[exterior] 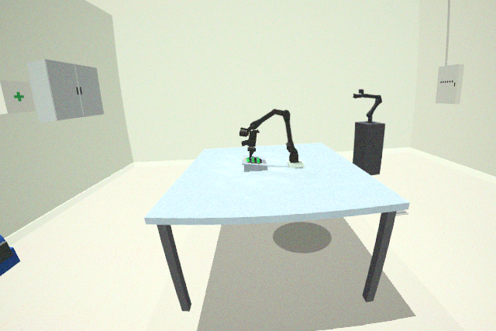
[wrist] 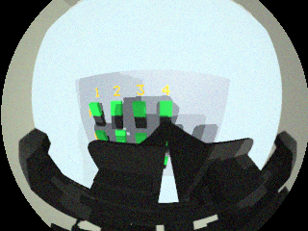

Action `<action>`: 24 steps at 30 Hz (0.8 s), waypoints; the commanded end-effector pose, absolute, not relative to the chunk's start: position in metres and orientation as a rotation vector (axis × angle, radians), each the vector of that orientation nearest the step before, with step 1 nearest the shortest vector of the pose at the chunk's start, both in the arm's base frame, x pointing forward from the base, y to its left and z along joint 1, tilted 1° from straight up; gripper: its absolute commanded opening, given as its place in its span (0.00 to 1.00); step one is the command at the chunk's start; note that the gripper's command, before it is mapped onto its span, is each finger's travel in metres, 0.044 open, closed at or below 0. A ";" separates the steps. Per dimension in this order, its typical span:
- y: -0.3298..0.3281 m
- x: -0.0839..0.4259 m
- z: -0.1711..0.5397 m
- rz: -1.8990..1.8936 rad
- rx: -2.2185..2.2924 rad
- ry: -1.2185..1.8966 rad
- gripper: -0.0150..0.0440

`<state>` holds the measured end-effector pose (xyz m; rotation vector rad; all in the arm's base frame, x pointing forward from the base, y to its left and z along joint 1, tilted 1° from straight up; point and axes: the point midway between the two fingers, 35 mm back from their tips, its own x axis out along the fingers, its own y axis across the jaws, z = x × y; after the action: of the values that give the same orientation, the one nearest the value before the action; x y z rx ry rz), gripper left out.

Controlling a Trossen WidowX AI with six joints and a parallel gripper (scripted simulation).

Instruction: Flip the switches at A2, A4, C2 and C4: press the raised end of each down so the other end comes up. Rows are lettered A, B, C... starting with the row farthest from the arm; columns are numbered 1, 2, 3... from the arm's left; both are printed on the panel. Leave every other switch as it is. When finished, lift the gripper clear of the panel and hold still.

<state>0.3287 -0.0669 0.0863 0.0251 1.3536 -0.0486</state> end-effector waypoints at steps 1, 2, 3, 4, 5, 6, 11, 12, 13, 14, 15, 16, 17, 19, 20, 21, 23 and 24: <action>-0.066 0.329 0.085 -0.045 0.025 1.352 0.25; -0.066 0.329 0.085 -0.045 0.025 1.352 0.25; -0.066 0.329 0.085 -0.045 0.025 1.352 0.25; -0.066 0.329 0.085 -0.045 0.025 1.352 0.25; -0.066 0.329 0.085 -0.045 0.025 1.352 0.25; -0.066 0.329 0.085 -0.045 0.025 1.352 0.25; -0.066 0.329 0.084 -0.045 0.025 1.352 0.25; -0.066 0.329 0.084 -0.045 0.025 1.352 0.25; -0.066 0.329 0.084 -0.045 0.025 1.352 0.25; -0.066 0.329 0.084 -0.045 0.025 1.352 0.25; -0.066 0.329 0.083 -0.045 0.025 1.352 0.25; -0.066 0.329 0.083 -0.045 0.025 1.352 0.25; -0.066 0.329 0.083 -0.045 0.025 1.352 0.25; -0.066 0.330 0.083 -0.045 0.025 1.352 0.25; -0.066 0.330 0.083 -0.045 0.025 1.352 0.25; -0.066 0.330 0.083 -0.045 0.025 1.352 0.25; -0.067 0.329 0.094 -0.048 0.025 1.357 0.25; -0.067 0.327 0.107 -0.047 0.025 1.362 0.25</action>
<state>0.3256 -0.0661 0.0866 0.0282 1.3743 -0.0456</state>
